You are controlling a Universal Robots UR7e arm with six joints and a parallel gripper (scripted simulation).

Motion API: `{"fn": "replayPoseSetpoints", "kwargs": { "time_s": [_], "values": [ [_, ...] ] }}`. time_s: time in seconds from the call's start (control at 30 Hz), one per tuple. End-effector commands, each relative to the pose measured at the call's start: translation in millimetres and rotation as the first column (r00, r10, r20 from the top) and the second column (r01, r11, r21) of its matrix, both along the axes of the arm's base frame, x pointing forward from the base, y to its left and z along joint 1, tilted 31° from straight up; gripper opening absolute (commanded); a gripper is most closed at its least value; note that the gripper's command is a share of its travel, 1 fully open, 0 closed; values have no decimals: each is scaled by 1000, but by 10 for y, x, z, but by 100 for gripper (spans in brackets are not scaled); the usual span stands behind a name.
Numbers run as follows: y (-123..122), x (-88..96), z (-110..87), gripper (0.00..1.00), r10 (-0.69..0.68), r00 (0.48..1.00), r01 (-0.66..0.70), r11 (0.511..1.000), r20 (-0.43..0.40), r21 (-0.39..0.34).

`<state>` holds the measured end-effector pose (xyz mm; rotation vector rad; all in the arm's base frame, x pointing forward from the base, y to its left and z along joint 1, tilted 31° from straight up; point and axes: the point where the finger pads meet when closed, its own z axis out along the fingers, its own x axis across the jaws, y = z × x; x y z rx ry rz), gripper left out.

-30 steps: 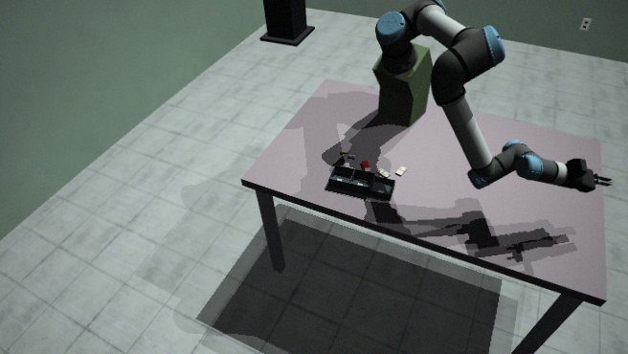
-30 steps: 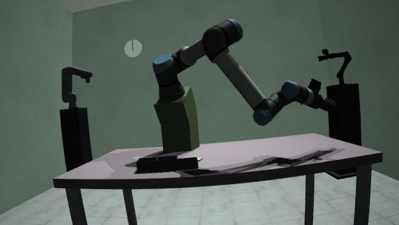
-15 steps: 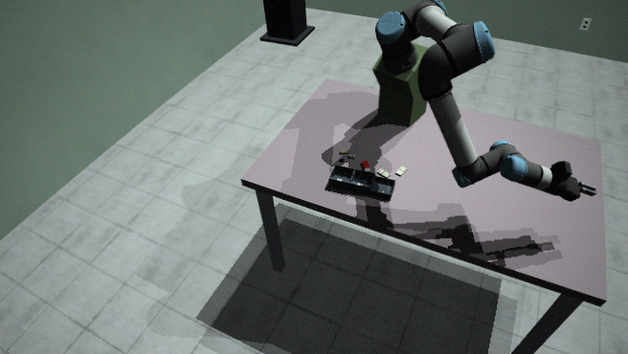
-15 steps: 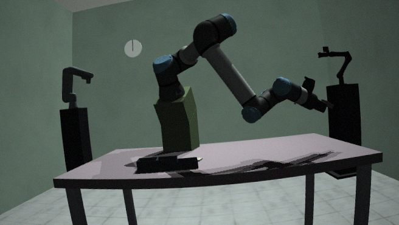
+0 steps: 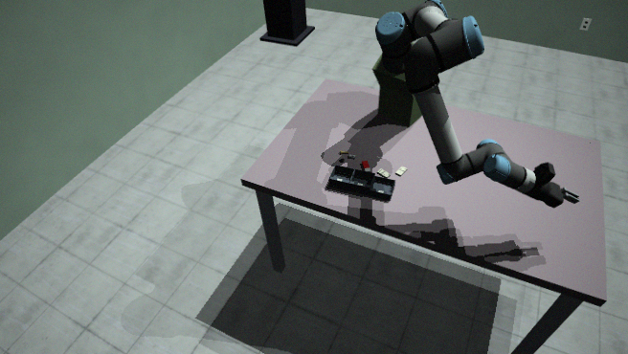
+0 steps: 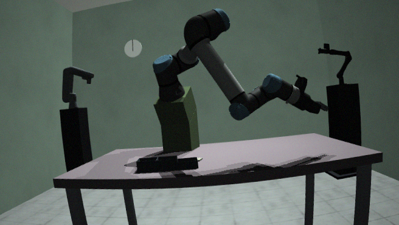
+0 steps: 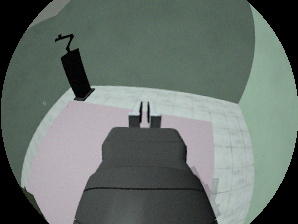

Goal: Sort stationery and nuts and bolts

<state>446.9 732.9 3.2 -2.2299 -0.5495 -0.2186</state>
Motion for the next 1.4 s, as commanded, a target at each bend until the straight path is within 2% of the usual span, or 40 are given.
{"fn": "replayPoseSetpoints", "kwargs": {
  "time_s": [0.0, 0.07, 0.13, 0.2, 0.27, 0.37, 0.43, 0.5, 0.6, 0.67, 0.73, 0.83, 0.9, 0.97, 1.13, 1.2, 1.27, 1.37],
  "values": [
    [-116, 80, 70, 31, 8, 998, -7, 1000, 58, -10],
    [-241, 174, 127, 31, 8, 998, -7, 1000, 58, -10],
    [-263, 191, 136, 31, 8, 998, -7, 1000, 58, -10],
    [-394, 278, 191, 31, 17, 991, -13, 999, 131, -30],
    [-526, 365, 245, 31, 17, 991, -13, 999, 131, -30],
    [-545, 378, 253, 31, 17, 991, -13, 999, 131, -30],
    [-683, 457, 305, 31, 29, 979, -19, 998, 200, -55],
    [-821, 535, 357, 31, 29, 979, -19, 998, 200, -55],
    [-838, 545, 364, 31, 29, 979, -19, 998, 200, -55],
    [-981, 615, 413, 31, 45, 963, -24, 996, 267, -83],
    [-1124, 684, 462, 31, 45, 963, -24, 996, 267, -83],
    [-1138, 691, 467, 31, 45, 963, -24, 996, 267, -83],
    [-1286, 752, 513, 31, 64, 942, -27, 993, 329, -116],
    [-1434, 812, 560, 31, 64, 942, -27, 993, 329, -116],
    [-1445, 817, 563, 31, 64, 942, -27, 993, 329, -116],
    [-1597, 868, 606, 31, 88, 918, -30, 988, 386, -152],
    [-1750, 919, 650, 31, 88, 918, -30, 988, 386, -152],
    [-1757, 922, 652, 31, 88, 918, -30, 988, 386, -152]
  ]
}}
